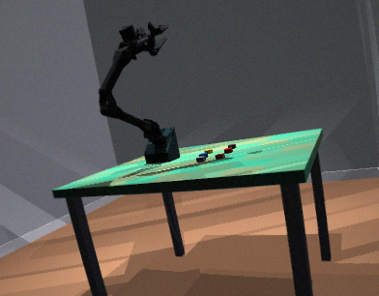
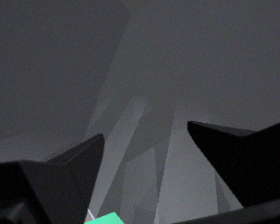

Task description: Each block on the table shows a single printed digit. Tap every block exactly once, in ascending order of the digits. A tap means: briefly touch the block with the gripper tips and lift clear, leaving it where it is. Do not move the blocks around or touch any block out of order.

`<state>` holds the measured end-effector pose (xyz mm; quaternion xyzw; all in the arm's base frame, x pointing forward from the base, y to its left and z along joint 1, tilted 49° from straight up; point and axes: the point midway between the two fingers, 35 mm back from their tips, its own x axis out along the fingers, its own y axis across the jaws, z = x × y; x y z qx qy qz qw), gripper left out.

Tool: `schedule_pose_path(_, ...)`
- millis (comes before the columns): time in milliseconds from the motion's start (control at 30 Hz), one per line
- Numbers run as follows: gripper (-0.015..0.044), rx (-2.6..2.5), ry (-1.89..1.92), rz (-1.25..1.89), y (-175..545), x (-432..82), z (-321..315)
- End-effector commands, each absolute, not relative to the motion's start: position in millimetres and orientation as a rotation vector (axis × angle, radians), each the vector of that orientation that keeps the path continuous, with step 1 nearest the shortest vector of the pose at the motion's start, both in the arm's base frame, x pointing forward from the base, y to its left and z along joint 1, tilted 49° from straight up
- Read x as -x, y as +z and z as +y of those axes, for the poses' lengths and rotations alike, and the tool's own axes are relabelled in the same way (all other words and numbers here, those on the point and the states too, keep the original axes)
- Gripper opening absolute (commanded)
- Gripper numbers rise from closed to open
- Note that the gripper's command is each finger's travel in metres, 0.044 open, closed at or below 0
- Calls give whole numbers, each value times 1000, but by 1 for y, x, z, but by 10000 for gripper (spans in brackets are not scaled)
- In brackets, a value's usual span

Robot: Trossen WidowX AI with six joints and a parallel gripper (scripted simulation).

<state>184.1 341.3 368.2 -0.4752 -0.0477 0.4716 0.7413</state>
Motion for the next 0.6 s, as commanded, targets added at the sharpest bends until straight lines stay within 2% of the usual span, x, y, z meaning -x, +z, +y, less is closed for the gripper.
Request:
schedule_pose_path(0, 400, 1019, 887, 210, 314, -233, 312)
schedule_pose_path(167, 400, 940, 577, 649, 240, -290, 241)
schedule_pose_path(300, 400, 853, 261, 959, 189, -314, 165)
schedule_pose_path(433, 400, 760, -111, 1227, 149, -315, 78)
schedule_pose_path(567, 400, 684, -522, 1445, 123, -293, -8)
